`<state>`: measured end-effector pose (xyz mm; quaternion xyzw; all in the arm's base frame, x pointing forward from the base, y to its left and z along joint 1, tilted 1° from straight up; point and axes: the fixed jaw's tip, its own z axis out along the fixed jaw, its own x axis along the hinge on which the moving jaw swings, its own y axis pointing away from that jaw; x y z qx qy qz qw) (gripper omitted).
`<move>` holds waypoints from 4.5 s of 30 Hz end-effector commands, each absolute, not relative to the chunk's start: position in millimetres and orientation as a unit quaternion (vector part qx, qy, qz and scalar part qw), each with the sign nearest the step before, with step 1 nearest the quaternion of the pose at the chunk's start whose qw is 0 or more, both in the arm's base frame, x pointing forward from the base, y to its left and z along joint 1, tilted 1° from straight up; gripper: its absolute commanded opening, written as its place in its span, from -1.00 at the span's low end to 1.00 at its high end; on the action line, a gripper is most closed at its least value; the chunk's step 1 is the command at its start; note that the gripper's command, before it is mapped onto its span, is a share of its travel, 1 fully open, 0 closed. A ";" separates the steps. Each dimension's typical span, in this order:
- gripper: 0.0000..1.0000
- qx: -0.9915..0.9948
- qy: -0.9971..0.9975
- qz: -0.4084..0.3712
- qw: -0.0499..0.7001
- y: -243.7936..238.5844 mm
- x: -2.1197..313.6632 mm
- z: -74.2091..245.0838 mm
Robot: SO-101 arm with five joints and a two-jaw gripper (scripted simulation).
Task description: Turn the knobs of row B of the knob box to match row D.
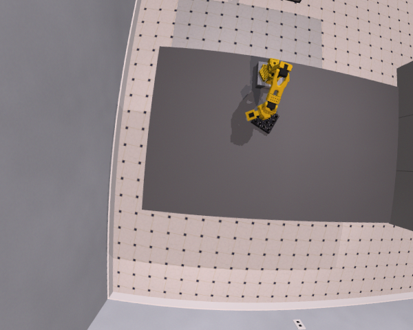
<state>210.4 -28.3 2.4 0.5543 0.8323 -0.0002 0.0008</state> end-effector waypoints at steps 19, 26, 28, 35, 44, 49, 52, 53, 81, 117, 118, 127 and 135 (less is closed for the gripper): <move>-0.81 0.556 0.831 -0.002 -0.004 -29.9 209.2 2.9; -0.81 0.556 0.831 -0.002 -0.004 -29.9 209.5 3.6; -0.81 0.556 0.831 -0.002 -0.004 -29.9 209.5 3.5; -0.81 0.556 0.831 -0.002 -0.004 -29.9 209.7 0.7; -0.81 0.556 0.831 -0.002 -0.004 -30.1 209.8 -8.0; -0.81 0.556 0.831 -0.002 -0.004 -30.1 209.6 -14.7; -0.81 0.556 0.831 -0.002 -0.004 -30.1 209.4 -17.5; -0.81 0.556 0.831 -0.002 -0.004 -30.1 209.4 -18.1; -0.81 0.556 0.831 -0.002 -0.004 -29.9 206.8 -23.0; -0.94 0.556 0.831 -0.002 -0.004 -30.8 204.7 -23.0; -0.95 0.556 0.831 -0.002 -0.004 -30.8 204.7 -23.0; -0.98 0.556 0.831 -0.002 -0.004 -30.8 204.7 -23.0; -0.98 0.512 0.859 -0.002 -0.004 -30.3 204.4 -23.0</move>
